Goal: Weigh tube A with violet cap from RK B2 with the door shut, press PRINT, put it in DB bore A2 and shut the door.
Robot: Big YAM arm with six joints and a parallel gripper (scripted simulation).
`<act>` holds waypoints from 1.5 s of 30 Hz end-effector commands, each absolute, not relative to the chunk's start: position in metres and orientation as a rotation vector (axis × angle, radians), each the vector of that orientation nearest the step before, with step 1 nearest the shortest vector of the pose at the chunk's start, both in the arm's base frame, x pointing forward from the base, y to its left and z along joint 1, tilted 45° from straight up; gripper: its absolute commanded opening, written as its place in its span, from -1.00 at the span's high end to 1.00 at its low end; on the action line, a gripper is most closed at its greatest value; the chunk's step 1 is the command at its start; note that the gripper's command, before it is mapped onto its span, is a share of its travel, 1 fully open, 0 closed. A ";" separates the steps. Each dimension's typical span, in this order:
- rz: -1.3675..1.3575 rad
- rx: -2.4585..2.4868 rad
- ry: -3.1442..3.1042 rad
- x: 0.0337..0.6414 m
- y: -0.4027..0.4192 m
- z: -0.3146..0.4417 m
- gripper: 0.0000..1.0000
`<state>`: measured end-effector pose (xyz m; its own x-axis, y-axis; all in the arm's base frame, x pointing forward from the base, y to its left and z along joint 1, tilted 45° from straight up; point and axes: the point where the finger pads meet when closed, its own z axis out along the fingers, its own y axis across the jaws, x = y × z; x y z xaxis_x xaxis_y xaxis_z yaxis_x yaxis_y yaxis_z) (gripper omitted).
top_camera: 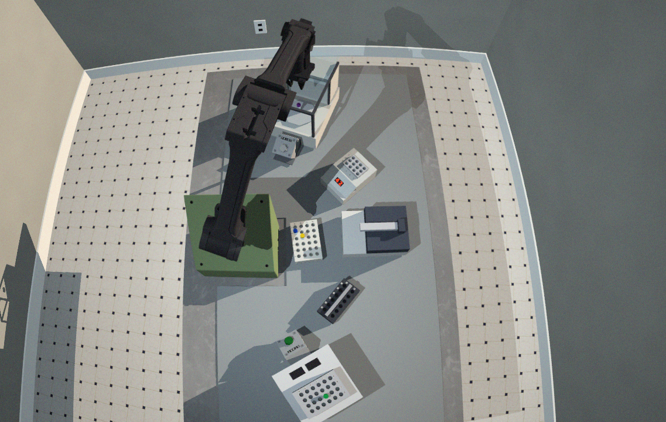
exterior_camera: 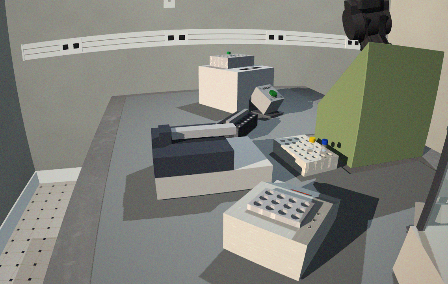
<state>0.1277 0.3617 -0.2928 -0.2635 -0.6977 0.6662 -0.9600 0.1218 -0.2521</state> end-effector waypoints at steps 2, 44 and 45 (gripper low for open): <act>0.909 1.615 -2.034 0.135 0.364 -0.302 0.28; 0.910 1.615 -2.033 0.141 0.319 -0.347 0.28; 0.914 1.611 -2.026 0.140 0.314 -0.348 0.28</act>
